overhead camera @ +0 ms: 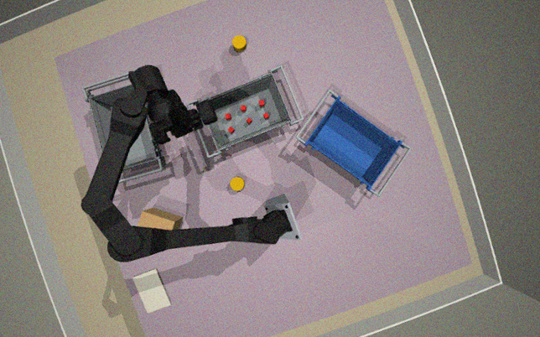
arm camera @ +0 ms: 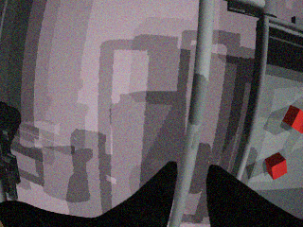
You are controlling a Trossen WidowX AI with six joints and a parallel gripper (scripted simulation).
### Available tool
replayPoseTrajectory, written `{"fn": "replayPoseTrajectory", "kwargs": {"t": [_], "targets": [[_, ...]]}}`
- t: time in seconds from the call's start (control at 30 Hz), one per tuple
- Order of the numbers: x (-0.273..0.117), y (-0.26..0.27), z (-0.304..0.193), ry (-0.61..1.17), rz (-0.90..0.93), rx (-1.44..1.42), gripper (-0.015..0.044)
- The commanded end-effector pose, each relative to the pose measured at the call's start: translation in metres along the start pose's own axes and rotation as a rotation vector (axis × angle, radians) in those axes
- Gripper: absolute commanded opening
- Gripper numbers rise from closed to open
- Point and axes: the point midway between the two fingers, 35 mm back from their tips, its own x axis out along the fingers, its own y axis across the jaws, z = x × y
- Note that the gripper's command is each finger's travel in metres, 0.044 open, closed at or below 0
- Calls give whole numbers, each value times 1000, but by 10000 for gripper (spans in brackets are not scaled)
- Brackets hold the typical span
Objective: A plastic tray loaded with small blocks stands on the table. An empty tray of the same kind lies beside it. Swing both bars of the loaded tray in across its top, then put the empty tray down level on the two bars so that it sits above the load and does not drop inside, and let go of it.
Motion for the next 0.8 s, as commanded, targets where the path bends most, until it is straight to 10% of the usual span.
{"fn": "replayPoseTrajectory", "kwargs": {"t": [0.0, 0.77], "targets": [[18, -1, -1, 7, 4, 8, 82], [11, -30, -3, 7, 4, 8, 82]]}}
